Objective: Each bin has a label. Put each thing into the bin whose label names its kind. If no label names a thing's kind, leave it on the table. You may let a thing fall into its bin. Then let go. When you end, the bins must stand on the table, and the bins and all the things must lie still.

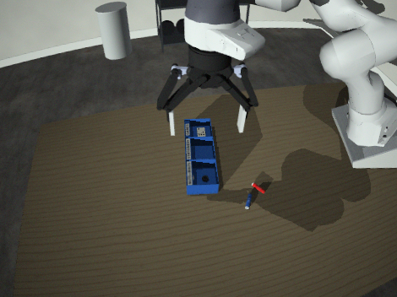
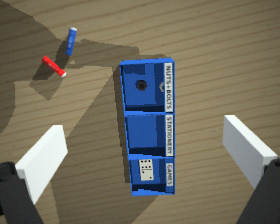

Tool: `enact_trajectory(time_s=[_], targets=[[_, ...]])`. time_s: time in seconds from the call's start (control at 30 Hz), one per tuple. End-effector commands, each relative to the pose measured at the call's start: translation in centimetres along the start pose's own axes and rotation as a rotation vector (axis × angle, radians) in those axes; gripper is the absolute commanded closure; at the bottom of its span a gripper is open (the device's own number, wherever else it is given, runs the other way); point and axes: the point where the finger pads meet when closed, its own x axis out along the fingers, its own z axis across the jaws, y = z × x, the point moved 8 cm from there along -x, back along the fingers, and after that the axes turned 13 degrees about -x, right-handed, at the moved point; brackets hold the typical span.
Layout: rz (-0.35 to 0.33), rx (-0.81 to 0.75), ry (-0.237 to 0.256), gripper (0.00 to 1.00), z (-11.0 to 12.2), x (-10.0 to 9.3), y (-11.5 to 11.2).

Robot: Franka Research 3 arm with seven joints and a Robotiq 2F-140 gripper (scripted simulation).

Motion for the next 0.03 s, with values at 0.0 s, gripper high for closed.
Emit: enact_trajectory(time_s=[0.0], targets=[[-0.001, -0.002, 0.002, 0.0, -0.01, -0.1, -0.09]])
